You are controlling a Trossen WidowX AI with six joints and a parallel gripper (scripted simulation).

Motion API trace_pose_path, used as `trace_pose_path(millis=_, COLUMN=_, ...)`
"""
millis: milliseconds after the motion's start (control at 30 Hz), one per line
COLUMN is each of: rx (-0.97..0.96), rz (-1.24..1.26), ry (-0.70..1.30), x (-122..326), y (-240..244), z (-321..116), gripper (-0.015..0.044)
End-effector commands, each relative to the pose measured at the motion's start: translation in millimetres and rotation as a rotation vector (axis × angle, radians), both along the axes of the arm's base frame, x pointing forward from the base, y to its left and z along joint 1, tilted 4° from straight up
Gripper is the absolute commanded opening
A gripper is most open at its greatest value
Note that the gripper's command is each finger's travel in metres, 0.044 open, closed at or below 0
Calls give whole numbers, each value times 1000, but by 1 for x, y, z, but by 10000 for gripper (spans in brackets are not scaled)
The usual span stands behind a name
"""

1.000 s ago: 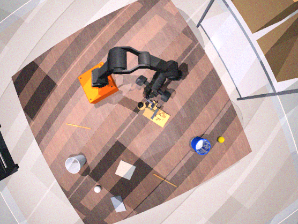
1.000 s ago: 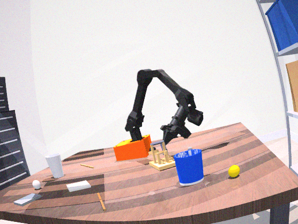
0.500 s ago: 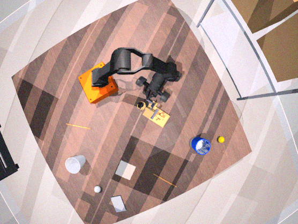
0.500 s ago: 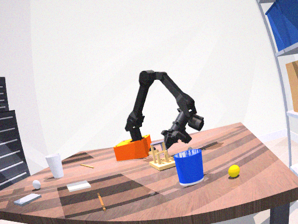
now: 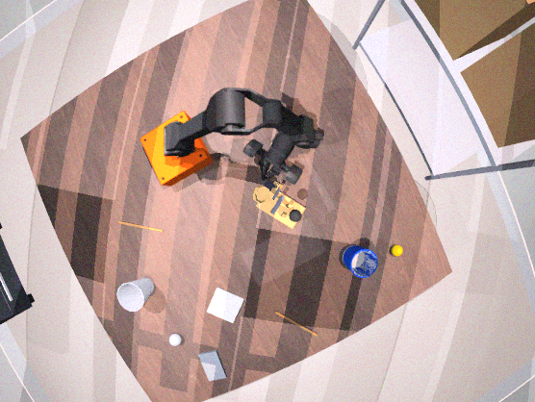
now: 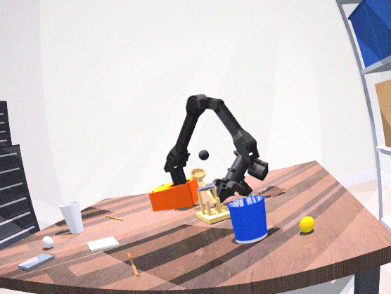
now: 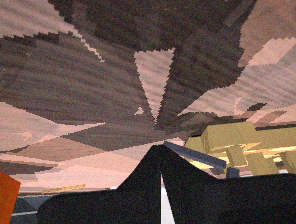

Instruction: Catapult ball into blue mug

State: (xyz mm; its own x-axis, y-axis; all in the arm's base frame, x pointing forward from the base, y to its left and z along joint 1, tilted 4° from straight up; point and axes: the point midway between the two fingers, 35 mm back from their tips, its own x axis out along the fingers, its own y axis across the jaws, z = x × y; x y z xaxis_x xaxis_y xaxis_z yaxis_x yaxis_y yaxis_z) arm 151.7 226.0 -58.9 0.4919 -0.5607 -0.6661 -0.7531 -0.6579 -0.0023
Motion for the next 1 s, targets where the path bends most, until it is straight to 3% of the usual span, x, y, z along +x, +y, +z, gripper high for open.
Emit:
trace_pose_path(millis=0, rx=2, rz=1, ry=3, x=-6, y=12, z=16, gripper=0)
trace_pose_path(millis=200, rx=13, rz=0, ry=2, x=-40, y=48, z=108, gripper=0)
trace_pose_path(millis=333, rx=13, rz=0, ry=1, x=-45, y=50, z=119, gripper=0)
trace_pose_path(millis=367, rx=22, rz=8, ry=1, x=-38, y=49, z=105, gripper=26)
trace_pose_path(millis=867, rx=334, rz=-270, ry=-4, x=3, y=85, z=110, gripper=420)
trace_pose_path(millis=967, rx=405, rz=-331, ry=-8, x=14, y=93, z=113, gripper=440)
